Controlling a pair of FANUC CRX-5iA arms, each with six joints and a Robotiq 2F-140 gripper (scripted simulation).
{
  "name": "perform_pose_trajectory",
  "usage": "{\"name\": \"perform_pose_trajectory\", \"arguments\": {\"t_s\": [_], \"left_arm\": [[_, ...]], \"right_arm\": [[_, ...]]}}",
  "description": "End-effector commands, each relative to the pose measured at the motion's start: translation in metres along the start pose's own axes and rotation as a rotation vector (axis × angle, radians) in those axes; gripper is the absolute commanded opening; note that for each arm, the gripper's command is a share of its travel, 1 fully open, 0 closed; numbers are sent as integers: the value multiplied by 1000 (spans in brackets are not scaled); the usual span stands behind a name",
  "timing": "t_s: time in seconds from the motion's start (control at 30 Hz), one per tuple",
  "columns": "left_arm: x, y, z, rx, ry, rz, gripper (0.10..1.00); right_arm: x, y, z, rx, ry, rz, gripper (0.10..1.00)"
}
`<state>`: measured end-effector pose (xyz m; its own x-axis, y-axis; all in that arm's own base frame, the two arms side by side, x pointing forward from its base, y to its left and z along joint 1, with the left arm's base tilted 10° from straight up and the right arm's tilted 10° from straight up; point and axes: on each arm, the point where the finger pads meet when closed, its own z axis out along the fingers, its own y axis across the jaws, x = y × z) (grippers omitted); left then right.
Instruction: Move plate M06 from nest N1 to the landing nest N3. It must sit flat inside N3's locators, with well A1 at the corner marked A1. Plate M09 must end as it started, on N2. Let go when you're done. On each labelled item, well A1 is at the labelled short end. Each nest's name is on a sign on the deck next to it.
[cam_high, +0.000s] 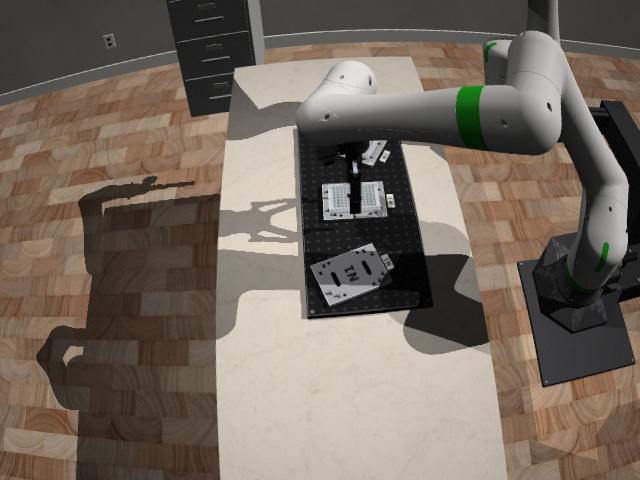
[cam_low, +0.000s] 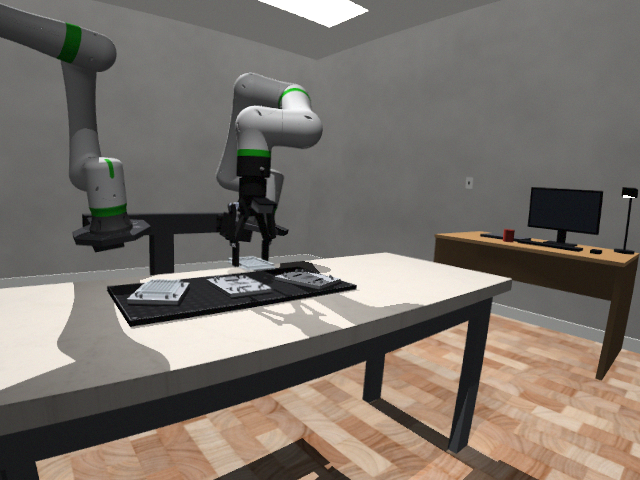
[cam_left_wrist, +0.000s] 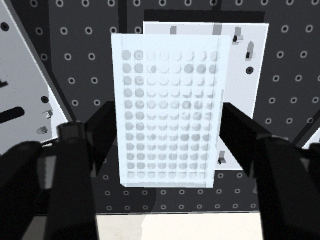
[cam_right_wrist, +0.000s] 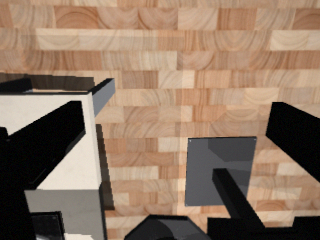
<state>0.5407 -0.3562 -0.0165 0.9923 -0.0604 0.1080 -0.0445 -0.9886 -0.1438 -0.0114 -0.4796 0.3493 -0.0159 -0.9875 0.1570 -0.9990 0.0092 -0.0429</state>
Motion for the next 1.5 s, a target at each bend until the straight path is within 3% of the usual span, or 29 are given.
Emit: {"name": "perform_pose_trajectory", "arguments": {"t_s": [0.0, 1.47], "left_arm": [[-1, 22, -1, 0, 1, -1, 610], [-2, 38, -1, 0, 1, -1, 610]], "right_arm": [[0, 0, -1, 0, 2, 0, 1000], [0, 0, -1, 0, 2, 0, 1000]]}}
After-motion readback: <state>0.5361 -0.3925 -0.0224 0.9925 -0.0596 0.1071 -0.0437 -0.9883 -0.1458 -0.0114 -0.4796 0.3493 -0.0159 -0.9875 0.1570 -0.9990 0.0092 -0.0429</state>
